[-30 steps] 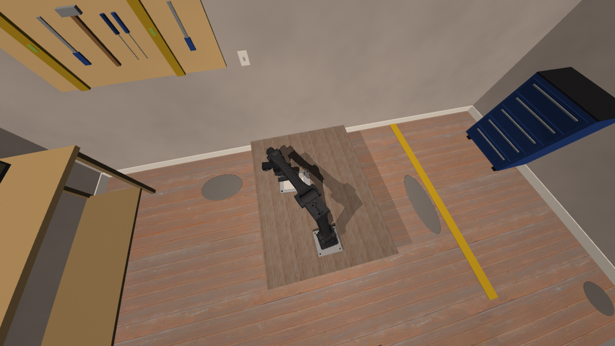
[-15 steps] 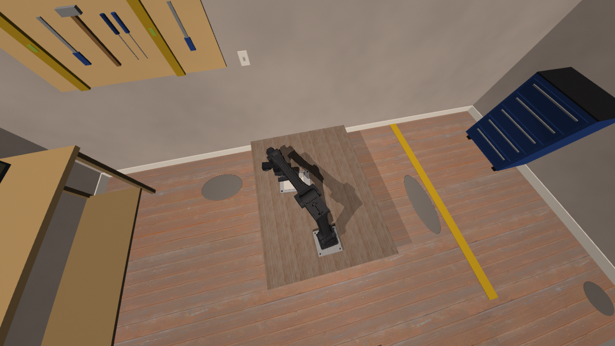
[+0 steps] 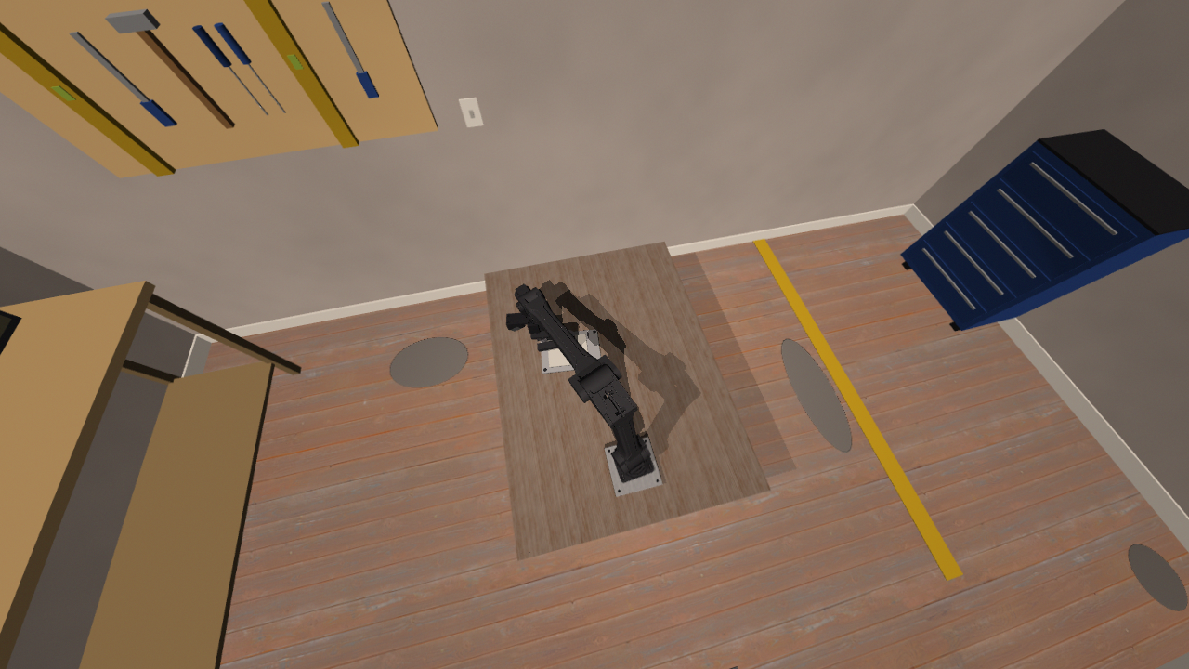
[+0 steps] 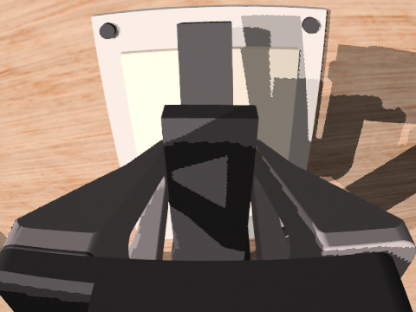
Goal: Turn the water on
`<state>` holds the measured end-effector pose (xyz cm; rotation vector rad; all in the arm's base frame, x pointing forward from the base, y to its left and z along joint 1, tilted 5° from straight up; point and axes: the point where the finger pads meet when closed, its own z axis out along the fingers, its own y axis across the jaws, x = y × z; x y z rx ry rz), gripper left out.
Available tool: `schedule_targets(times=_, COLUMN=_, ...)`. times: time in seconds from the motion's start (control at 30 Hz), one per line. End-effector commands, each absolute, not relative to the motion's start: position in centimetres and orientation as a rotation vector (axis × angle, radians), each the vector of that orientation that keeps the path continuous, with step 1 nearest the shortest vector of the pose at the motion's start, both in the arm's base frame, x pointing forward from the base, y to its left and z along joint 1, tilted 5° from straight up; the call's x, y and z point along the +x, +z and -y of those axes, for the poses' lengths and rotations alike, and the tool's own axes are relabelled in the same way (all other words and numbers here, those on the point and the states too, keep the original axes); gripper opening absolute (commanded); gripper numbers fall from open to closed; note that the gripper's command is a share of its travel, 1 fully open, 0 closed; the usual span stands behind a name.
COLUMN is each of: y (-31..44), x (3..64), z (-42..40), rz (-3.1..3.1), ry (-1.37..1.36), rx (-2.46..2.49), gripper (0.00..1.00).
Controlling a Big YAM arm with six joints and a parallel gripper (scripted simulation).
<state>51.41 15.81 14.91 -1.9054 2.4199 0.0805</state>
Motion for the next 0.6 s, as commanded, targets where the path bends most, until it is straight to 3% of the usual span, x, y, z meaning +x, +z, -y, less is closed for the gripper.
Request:
schedule_targets(times=0.0, y=15.9, x=52.2, z=-16.8, rz=-2.390, ry=0.054, rx=-1.888, gripper=0.00)
schedule_targets(times=0.57, y=17.1, x=52.4, z=-16.7, rz=-2.380, ry=0.047, rx=-1.882, gripper=0.00)
